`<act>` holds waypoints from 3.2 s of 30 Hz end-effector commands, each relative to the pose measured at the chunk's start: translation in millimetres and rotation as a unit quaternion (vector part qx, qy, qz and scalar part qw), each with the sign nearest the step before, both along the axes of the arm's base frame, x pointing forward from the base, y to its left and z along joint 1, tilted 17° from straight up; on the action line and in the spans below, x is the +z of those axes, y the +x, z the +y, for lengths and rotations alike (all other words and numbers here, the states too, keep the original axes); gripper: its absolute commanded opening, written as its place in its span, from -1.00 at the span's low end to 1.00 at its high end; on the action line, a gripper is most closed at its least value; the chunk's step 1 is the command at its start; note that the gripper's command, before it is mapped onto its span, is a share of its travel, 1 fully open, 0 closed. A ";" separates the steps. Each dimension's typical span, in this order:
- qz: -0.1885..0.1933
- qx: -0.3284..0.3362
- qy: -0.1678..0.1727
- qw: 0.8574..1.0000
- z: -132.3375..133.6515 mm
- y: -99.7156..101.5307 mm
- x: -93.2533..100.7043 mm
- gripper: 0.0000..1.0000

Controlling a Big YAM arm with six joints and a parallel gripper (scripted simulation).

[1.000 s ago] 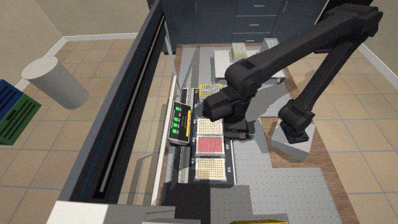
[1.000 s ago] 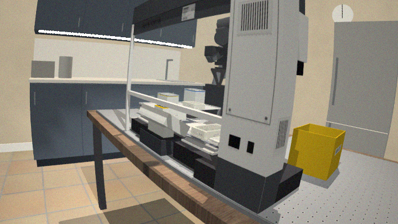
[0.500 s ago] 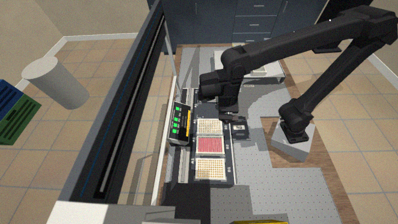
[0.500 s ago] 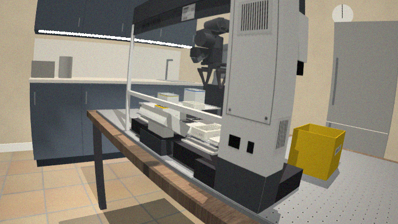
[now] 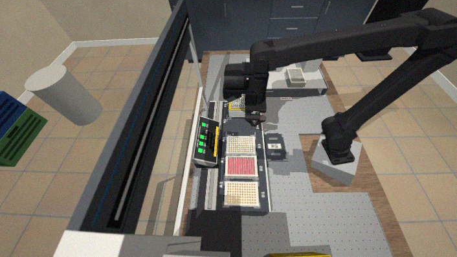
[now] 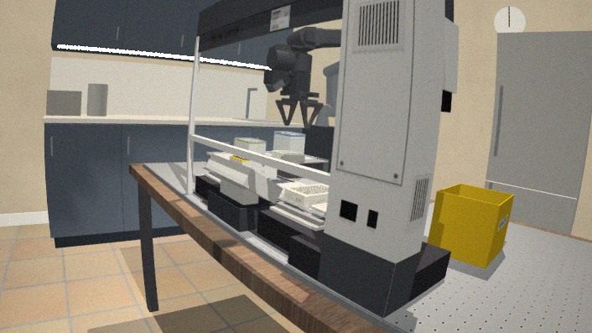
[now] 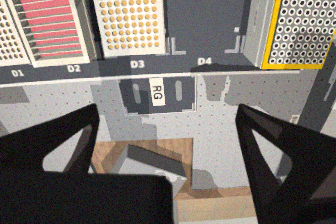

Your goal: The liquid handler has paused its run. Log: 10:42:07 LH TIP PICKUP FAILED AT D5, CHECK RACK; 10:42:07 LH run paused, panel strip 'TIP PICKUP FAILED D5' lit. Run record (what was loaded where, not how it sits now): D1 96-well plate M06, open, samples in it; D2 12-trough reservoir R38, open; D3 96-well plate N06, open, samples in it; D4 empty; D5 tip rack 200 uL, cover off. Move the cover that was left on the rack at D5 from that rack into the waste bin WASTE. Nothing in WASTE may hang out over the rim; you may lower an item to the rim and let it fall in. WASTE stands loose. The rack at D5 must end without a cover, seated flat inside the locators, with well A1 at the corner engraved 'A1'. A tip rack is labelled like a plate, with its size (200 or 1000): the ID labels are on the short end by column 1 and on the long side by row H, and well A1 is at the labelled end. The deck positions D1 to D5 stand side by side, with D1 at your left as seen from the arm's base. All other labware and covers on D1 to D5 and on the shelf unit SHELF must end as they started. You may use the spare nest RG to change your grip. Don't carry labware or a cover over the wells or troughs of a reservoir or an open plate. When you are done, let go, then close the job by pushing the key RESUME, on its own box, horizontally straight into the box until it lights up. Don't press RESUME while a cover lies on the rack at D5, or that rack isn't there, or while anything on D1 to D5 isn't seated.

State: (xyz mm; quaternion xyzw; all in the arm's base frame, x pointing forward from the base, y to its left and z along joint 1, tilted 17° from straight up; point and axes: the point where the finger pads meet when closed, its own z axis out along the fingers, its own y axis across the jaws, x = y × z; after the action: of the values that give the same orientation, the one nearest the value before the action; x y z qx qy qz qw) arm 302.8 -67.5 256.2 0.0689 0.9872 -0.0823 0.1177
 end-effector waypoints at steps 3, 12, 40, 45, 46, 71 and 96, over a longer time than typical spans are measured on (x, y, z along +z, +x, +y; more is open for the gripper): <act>-0.029 0.025 -0.009 0.999 -18.4 21.4 30.5 1.00; -0.027 0.025 -0.013 0.999 -64.2 26.7 39.8 1.00; -0.032 0.036 -0.026 0.999 -153.5 35.3 73.1 1.00; 0.000 0.026 -0.003 1.000 -160.6 31.0 26.8 1.00; 0.000 0.025 -0.003 1.000 -160.7 32.1 23.6 1.00; -0.015 0.025 -0.013 0.999 -168.0 46.2 -1.3 1.00; -0.015 0.025 -0.013 0.999 -168.0 46.2 -1.3 1.00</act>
State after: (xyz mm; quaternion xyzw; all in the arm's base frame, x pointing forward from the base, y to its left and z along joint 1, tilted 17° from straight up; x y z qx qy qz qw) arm 339.7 -229.2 236.1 0.0451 0.9895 -0.0786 0.1123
